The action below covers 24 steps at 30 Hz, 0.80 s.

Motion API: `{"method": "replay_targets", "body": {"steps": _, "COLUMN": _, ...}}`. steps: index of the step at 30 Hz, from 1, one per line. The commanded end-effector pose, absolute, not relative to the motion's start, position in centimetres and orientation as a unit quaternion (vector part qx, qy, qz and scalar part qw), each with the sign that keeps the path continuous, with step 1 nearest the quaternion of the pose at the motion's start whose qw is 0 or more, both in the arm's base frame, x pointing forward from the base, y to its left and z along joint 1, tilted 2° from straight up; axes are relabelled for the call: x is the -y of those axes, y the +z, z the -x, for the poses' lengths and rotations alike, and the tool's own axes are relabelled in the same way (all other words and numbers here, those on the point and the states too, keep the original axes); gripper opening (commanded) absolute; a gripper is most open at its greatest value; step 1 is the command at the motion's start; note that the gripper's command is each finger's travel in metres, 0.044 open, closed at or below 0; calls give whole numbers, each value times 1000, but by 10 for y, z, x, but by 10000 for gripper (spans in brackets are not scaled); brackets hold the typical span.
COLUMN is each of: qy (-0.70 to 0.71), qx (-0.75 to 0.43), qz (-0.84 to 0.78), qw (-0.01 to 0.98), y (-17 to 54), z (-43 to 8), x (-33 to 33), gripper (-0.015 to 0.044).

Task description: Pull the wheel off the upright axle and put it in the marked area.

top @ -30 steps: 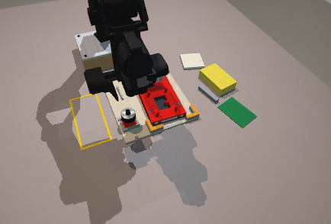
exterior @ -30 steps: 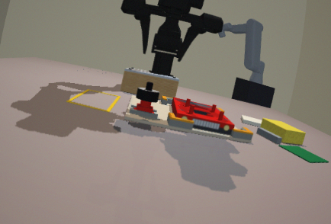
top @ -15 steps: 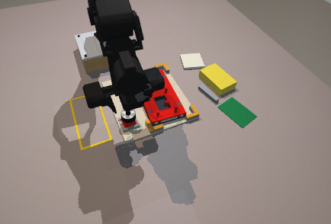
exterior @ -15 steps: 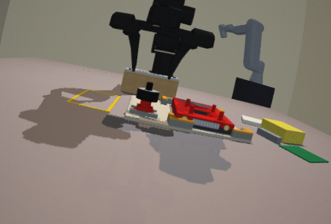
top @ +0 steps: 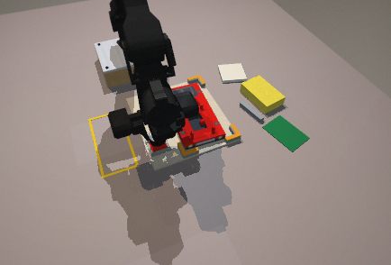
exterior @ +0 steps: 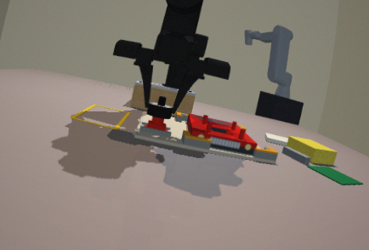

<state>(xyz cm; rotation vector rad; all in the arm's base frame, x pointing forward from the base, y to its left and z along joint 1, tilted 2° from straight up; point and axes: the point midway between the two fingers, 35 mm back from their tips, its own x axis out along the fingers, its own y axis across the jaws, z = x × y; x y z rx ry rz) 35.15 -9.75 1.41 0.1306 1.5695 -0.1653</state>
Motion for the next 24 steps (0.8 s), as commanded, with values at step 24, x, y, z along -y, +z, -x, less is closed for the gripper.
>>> {"method": "replay_targets", "body": {"steps": 24, "qy": -74, "qx": -705, "qz": -58, "qw": 703, "y": 20, "z": -352, "x": 98, "gripper": 0}}
